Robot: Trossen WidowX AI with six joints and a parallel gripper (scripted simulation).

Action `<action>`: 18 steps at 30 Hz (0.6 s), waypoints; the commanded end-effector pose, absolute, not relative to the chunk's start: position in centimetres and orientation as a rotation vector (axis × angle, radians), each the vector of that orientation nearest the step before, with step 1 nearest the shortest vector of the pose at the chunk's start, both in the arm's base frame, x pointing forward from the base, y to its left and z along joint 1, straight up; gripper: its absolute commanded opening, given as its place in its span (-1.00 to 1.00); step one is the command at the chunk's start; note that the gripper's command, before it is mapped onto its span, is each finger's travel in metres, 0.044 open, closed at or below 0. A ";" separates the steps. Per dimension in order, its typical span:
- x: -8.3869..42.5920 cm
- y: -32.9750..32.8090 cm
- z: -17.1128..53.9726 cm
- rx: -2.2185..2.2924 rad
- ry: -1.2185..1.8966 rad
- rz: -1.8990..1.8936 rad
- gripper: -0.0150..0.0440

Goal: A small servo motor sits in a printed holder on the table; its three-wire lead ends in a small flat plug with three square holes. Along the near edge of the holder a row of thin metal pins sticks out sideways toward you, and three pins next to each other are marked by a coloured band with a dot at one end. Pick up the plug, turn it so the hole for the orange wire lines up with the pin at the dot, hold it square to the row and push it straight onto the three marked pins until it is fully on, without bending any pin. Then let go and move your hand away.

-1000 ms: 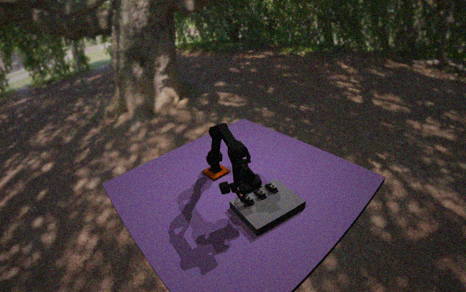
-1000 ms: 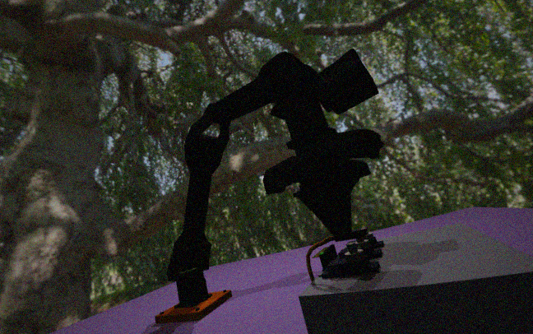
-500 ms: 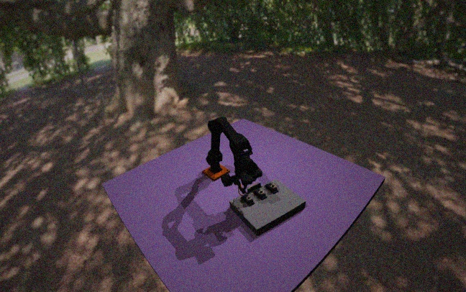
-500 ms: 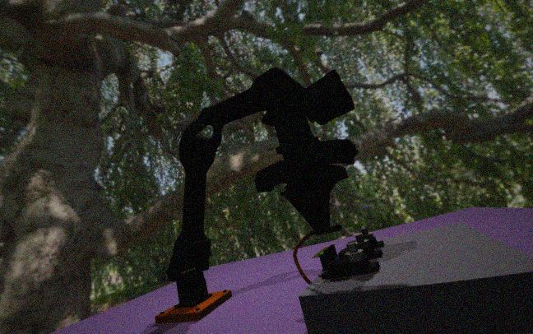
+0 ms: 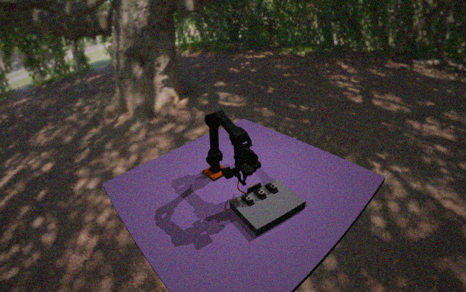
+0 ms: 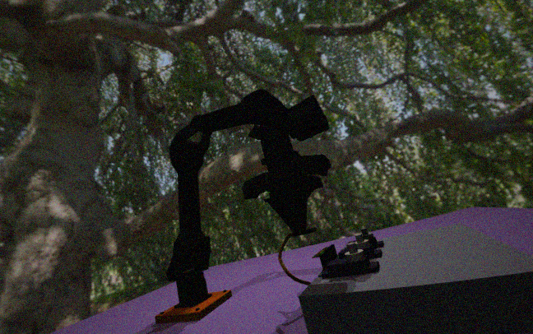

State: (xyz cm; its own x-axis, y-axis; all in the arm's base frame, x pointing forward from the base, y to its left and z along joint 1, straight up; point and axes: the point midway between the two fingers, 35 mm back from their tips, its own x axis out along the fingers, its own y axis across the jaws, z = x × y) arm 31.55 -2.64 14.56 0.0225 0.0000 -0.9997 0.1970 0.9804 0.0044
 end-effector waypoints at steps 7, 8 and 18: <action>27.7 -0.6 14.0 0.098 1.541 -0.097 -0.49; 27.3 -0.4 13.9 0.093 1.542 -0.092 -0.49; 25.3 0.4 12.9 0.066 1.545 -0.065 -0.49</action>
State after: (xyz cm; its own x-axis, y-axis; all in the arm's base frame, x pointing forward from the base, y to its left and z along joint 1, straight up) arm 25.69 0.29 13.27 0.0186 0.0020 -0.9998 0.0945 0.9955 0.0037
